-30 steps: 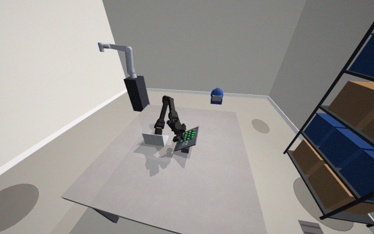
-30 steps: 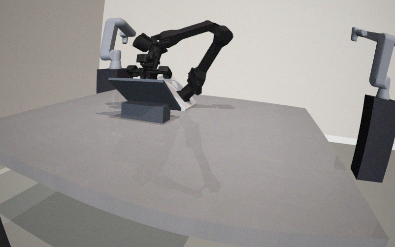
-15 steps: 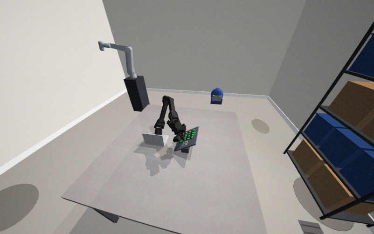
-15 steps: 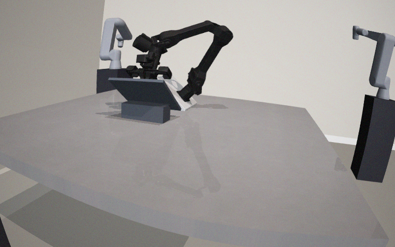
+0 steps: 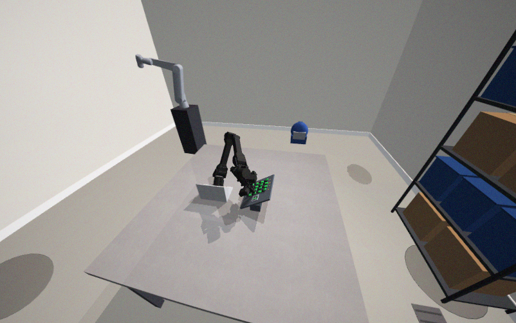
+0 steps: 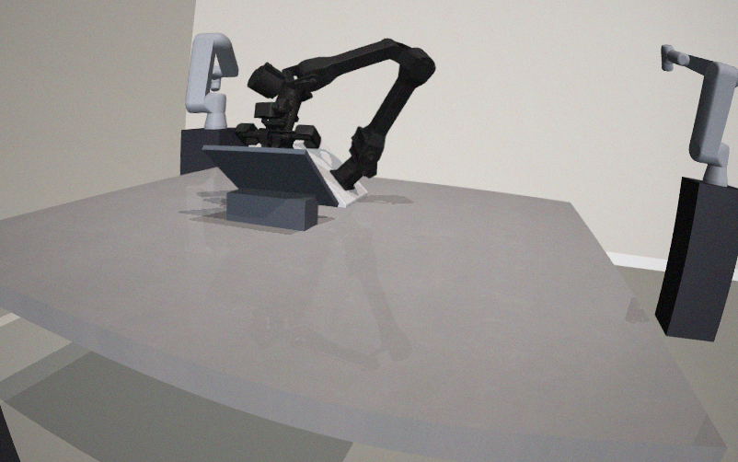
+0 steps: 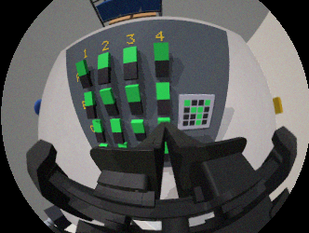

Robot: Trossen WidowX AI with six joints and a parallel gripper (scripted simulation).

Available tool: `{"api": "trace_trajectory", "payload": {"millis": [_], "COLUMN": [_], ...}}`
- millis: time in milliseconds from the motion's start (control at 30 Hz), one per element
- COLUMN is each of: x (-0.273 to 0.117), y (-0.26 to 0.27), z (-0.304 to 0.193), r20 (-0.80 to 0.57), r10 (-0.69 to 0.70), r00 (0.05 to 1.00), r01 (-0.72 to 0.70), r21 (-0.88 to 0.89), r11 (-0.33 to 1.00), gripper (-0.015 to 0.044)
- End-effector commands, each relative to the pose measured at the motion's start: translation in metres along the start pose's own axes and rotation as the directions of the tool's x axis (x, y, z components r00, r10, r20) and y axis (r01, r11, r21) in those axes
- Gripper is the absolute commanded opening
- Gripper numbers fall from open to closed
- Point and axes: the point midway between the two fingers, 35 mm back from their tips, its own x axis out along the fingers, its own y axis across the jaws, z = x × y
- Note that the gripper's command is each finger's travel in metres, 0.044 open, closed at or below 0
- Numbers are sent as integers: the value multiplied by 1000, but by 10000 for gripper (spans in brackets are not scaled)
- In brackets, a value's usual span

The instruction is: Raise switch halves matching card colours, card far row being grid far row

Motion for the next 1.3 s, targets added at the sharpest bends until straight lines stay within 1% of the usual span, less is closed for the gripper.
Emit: {"api": "trace_trajectory", "payload": {"millis": [0,433,500,600,633,800,967,1133,1267], "x": [1,3,-8,-52,-60,-63,-65,-62,-62], "y": [0,0,-1,-2,-1,1,42,87,92], "z": [0,0,0,-2,-3,-4,-17,-39,-43], "r20": [0,1,2,18,23,24,20,21,22], "r10": [4,4,-1,-1,1,1,-7,3,5], "r00": [1000,1000,1000,1000,1000,1000,1000,1000,1000], "r01": [-4,-4,1,1,-1,-1,6,-4,-6], "r21": [5,5,2,6,6,8,37,16,12], "r11": [1000,1000,1000,1000,1000,1000,999,1000,1000], "gripper": [0,0,0,0,0,0,0,0,0]}}
